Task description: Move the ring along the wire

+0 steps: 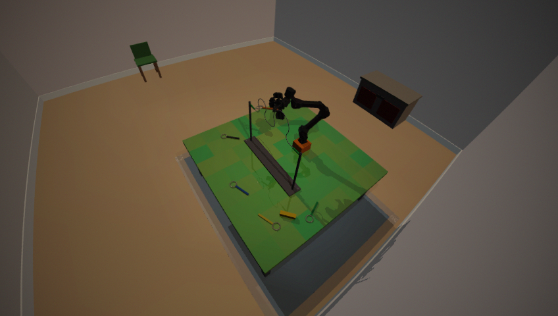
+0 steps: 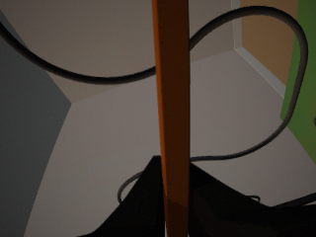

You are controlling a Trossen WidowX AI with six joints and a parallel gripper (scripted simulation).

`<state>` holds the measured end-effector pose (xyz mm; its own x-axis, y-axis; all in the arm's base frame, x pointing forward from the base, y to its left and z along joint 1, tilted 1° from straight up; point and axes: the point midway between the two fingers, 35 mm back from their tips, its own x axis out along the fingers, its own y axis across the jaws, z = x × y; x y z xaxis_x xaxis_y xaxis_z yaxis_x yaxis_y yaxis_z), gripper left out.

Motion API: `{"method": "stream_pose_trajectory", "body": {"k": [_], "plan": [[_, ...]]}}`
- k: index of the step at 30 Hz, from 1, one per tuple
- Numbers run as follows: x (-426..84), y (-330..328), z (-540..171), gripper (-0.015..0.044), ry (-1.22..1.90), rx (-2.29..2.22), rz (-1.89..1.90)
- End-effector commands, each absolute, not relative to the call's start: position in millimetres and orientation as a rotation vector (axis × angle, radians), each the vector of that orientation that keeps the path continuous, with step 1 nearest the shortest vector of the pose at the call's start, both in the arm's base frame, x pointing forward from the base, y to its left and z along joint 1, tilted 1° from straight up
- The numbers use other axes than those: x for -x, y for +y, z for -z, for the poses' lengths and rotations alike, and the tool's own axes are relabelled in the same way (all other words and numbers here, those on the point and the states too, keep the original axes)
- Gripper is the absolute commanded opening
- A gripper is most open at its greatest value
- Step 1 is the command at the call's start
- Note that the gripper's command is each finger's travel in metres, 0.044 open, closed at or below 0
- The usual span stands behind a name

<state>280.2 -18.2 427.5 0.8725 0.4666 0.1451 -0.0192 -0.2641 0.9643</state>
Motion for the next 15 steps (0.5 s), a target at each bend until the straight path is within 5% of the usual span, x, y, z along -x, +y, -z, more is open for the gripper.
{"method": "stream_pose_trajectory", "body": {"k": [1, 15], "plan": [[-281.6, -23.6, -438.0, -0.015, 0.329, -1.846, -0.487], [-281.7, -28.6, -447.0, -0.015, 0.334, -1.822, -0.481]]}}
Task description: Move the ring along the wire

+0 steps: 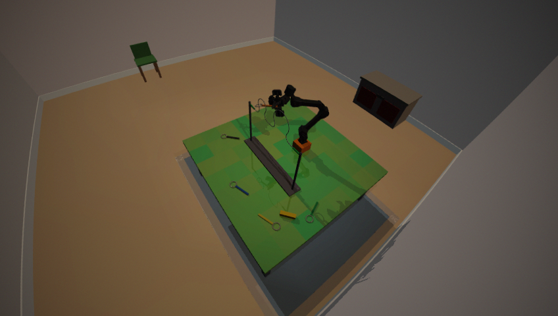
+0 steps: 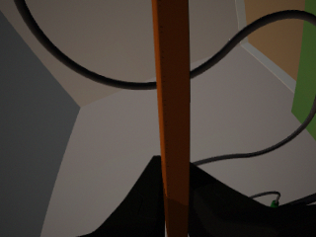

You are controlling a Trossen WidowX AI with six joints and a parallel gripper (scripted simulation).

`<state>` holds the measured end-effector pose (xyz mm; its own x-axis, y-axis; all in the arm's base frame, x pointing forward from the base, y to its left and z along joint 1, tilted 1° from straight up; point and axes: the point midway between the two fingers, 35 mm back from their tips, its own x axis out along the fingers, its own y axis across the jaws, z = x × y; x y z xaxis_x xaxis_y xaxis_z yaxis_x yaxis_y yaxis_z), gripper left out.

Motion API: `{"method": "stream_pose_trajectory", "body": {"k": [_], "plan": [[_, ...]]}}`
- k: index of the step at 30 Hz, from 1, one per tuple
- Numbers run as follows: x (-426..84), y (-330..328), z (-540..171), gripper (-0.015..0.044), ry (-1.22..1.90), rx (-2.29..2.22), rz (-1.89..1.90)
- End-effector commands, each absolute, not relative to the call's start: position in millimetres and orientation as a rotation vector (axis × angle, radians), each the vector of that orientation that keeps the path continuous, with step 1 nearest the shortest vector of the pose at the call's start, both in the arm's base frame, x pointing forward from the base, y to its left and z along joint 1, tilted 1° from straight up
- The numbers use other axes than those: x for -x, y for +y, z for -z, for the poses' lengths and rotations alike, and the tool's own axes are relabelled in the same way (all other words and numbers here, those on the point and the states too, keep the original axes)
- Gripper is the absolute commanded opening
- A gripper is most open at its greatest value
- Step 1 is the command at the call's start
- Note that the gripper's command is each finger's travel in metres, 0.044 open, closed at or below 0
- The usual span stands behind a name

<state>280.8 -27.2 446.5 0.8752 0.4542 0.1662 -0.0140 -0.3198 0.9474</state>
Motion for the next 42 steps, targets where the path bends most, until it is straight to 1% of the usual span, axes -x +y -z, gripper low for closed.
{"method": "stream_pose_trajectory", "body": {"k": [1, 42], "plan": [[-281.7, -28.5, -446.6, -0.015, 0.336, -1.81, -0.478], [-281.7, -33.9, -402.1, -0.015, 0.414, -1.075, -0.32]]}}
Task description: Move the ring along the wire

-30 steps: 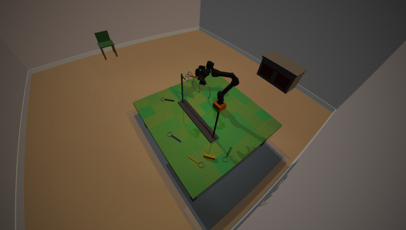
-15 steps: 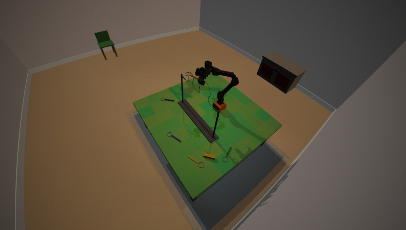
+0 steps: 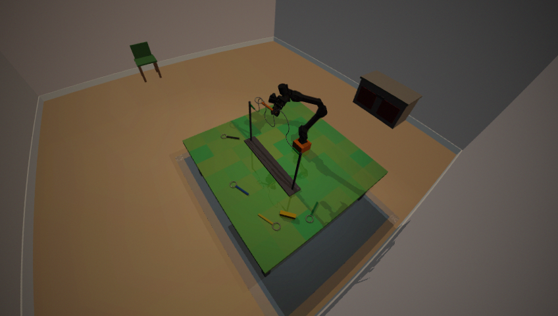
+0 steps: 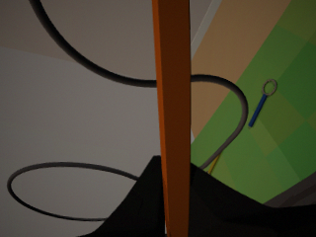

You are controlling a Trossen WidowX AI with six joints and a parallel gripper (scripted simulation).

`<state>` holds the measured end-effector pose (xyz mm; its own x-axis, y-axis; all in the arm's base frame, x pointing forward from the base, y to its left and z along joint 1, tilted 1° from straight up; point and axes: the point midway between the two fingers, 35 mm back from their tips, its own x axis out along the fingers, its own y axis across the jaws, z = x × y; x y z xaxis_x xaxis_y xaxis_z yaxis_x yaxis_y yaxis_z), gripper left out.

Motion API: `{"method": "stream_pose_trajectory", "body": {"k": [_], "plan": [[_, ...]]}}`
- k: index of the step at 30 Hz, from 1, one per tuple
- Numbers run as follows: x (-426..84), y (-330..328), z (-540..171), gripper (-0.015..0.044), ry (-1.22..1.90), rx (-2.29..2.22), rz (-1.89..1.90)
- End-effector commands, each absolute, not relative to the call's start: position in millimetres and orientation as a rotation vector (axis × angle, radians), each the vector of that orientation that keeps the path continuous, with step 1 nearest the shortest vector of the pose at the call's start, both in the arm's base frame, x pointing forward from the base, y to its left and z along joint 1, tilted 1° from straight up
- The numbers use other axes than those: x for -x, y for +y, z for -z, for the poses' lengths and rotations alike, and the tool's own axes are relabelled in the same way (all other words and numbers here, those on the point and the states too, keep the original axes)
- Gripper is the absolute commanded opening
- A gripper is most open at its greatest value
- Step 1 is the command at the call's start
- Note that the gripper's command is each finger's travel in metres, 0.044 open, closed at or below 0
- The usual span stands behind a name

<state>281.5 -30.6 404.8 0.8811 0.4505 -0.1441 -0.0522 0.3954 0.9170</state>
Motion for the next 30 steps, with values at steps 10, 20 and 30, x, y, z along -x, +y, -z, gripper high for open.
{"method": "stream_pose_trajectory", "body": {"k": [10, 20, 30], "plan": [[-274.8, -43.8, -394.1, -0.015, 0.487, -0.887, -0.307], [-275.1, -52.4, -384.7, -0.015, 0.498, -0.679, -0.249], [-275.9, -62.3, -377.6, -0.015, 0.502, -0.482, -0.191]]}}
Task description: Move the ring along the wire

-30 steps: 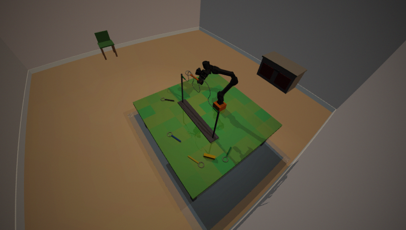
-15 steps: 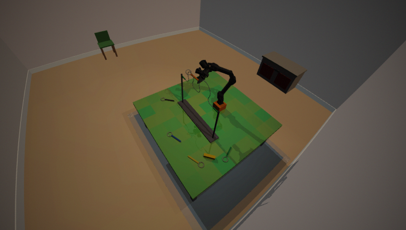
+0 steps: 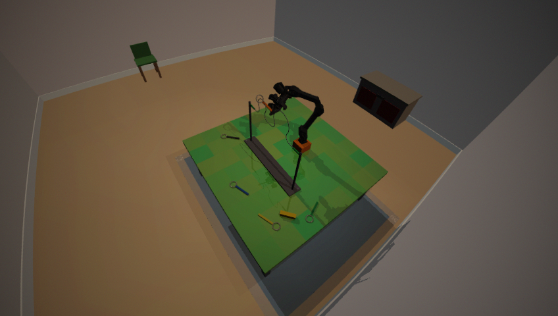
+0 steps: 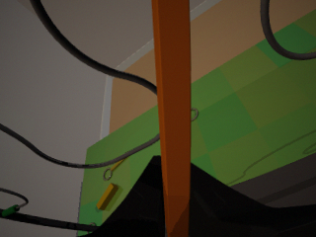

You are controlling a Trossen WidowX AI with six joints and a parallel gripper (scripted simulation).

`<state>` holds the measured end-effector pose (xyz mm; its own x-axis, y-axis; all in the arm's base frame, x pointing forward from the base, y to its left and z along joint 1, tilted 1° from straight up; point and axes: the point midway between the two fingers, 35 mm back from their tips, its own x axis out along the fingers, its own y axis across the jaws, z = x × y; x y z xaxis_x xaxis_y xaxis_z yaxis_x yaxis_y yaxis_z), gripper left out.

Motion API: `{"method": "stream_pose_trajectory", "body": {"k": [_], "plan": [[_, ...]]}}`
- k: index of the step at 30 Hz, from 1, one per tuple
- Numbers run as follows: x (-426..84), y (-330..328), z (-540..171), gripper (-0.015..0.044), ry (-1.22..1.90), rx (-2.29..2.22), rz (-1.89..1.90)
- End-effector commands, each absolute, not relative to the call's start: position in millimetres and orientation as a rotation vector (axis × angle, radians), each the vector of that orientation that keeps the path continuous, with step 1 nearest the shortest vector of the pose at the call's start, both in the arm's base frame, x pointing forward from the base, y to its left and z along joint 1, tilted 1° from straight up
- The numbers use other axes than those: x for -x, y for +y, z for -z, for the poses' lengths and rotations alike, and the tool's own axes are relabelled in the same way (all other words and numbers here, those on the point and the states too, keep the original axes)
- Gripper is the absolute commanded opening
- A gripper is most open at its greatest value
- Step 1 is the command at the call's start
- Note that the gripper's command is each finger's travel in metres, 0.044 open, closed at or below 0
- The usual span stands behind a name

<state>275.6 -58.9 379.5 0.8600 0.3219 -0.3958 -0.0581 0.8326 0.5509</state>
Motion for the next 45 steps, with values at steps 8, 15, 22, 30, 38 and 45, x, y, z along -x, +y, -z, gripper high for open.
{"method": "stream_pose_trajectory", "body": {"k": [8, 15, 22, 30, 38, 45], "plan": [[-276.6, -71.1, -373.4, -0.015, 0.502, -0.325, -0.145], [-277.1, -79.3, -371.0, -0.015, 0.499, -0.188, -0.103], [-277.7, -87.7, -369.7, -0.015, 0.494, -0.052, -0.063], [-278.2, -97.1, -369.8, -0.015, 0.487, 0.099, -0.017], [-278.8, -106.8, -371.3, -0.015, 0.477, 0.255, 0.029], [-279.2, -115.1, -374.0, -0.015, 0.466, 0.393, 0.07]]}}
